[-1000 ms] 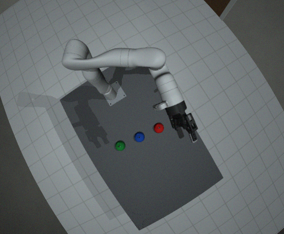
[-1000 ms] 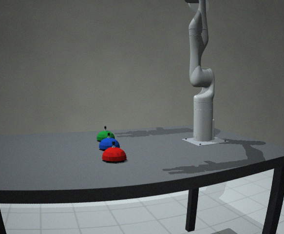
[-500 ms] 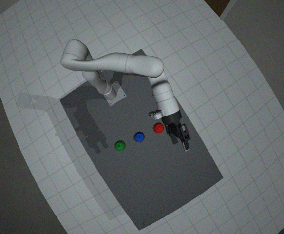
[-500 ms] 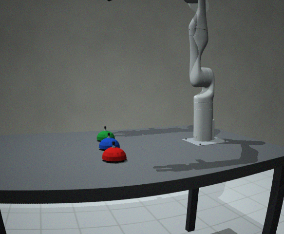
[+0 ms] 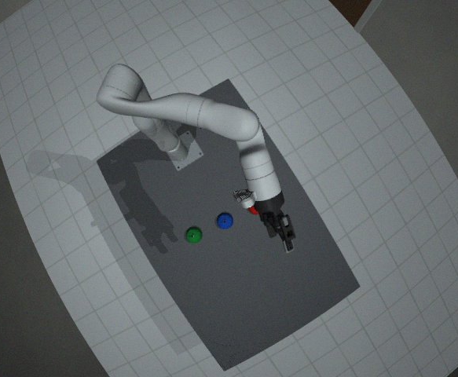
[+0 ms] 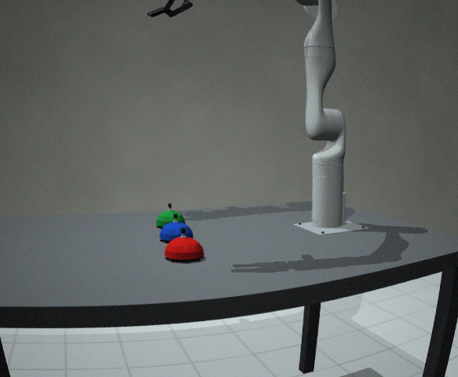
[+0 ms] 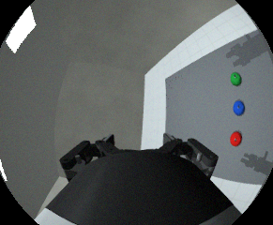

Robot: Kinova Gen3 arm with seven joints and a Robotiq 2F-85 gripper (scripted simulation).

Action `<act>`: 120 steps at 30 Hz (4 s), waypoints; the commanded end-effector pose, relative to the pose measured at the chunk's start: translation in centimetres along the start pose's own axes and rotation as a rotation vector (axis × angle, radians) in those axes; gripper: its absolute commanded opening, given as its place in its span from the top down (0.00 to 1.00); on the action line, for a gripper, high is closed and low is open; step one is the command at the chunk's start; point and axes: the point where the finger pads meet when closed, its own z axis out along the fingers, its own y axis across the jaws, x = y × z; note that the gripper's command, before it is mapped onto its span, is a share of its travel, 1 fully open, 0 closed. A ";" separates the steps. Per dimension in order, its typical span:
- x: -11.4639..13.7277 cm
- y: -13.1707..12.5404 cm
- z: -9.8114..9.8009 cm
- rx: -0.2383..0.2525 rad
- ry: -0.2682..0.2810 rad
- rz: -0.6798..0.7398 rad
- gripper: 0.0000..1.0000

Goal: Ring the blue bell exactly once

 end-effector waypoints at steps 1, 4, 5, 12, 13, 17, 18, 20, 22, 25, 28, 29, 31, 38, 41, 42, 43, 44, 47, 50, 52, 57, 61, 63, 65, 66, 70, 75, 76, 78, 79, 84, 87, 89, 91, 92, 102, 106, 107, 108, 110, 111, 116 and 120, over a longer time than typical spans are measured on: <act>0.7 0.8 1.0 -0.026 0.009 0.001 0.00; 0.7 0.7 1.0 -0.025 0.009 0.001 0.00; 0.7 0.7 1.0 -0.025 0.009 0.002 0.00; 1.8 3.1 2.6 -0.092 0.009 0.007 0.00; 1.8 3.0 2.6 -0.090 0.009 0.009 0.00; 1.8 2.9 2.6 -0.090 0.009 0.009 0.00; 1.8 3.0 2.6 -0.090 0.009 0.009 0.00; 1.8 3.0 2.6 -0.090 0.009 0.009 0.00; 1.8 3.0 2.6 -0.090 0.009 0.009 0.00; 2.8 5.5 4.2 -0.157 0.008 0.012 0.00; 2.8 5.3 4.1 -0.155 0.007 0.015 0.00; 2.8 5.3 4.1 -0.155 0.007 0.015 0.00; 2.8 5.3 4.1 -0.155 0.007 0.015 0.00; 3.6 7.9 5.5 -0.222 0.005 0.017 0.00; 3.6 7.5 5.5 -0.218 0.004 0.023 0.00; 3.6 7.6 5.5 -0.219 0.005 0.021 0.00; 3.6 7.7 5.5 -0.220 0.005 0.020 0.00; 3.6 7.7 5.5 -0.220 0.005 0.020 0.00; 3.6 7.7 5.5 -0.220 0.005 0.020 0.00; 4.3 10.3 6.7 -0.286 0.001 0.022 0.00; 4.3 10.1 6.7 -0.283 0.001 0.025 0.00; 4.3 10.1 6.7 -0.283 0.001 0.025 0.00; 4.3 10.2 6.7 -0.284 0.001 0.024 0.00; 4.3 10.2 6.7 -0.284 0.001 0.024 0.00; 5.0 12.8 7.7 -0.349 -0.003 0.026 0.00; 5.0 12.8 7.7 -0.349 -0.003 0.026 0.00; 5.0 12.5 7.8 -0.346 -0.004 0.030 0.00; 5.0 12.6 7.8 -0.347 -0.004 0.029 0.00; 5.0 12.6 7.8 -0.347 -0.004 0.029 0.00; 5.5 15.2 8.6 -0.410 -0.009 0.030 0.00; 5.5 15.2 8.6 -0.410 -0.009 0.030 0.00; 5.5 15.0 8.7 -0.407 -0.009 0.034 0.00; 5.5 15.0 8.6 -0.408 -0.009 0.033 0.00; 5.5 15.0 8.6 -0.408 -0.009 0.033 0.00; 5.5 15.0 8.6 -0.408 -0.009 0.033 0.00; 5.9 17.6 9.4 -0.470 -0.015 0.034 0.00; 5.9 17.4 9.4 -0.468 -0.015 0.036 0.00; 5.9 17.4 9.4 -0.468 -0.015 0.036 0.00; 5.9 17.4 9.4 -0.468 -0.015 0.036 0.00; 6.3 20.0 10.0 -0.528 -0.022 0.037 0.00; 6.3 20.0 10.0 -0.528 -0.022 0.037 0.00; 6.3 19.9 10.0 -0.527 -0.022 0.038 0.00; 6.3 19.8 10.0 -0.526 -0.022 0.039 0.00; 6.3 19.8 10.0 -0.526 -0.022 0.039 0.00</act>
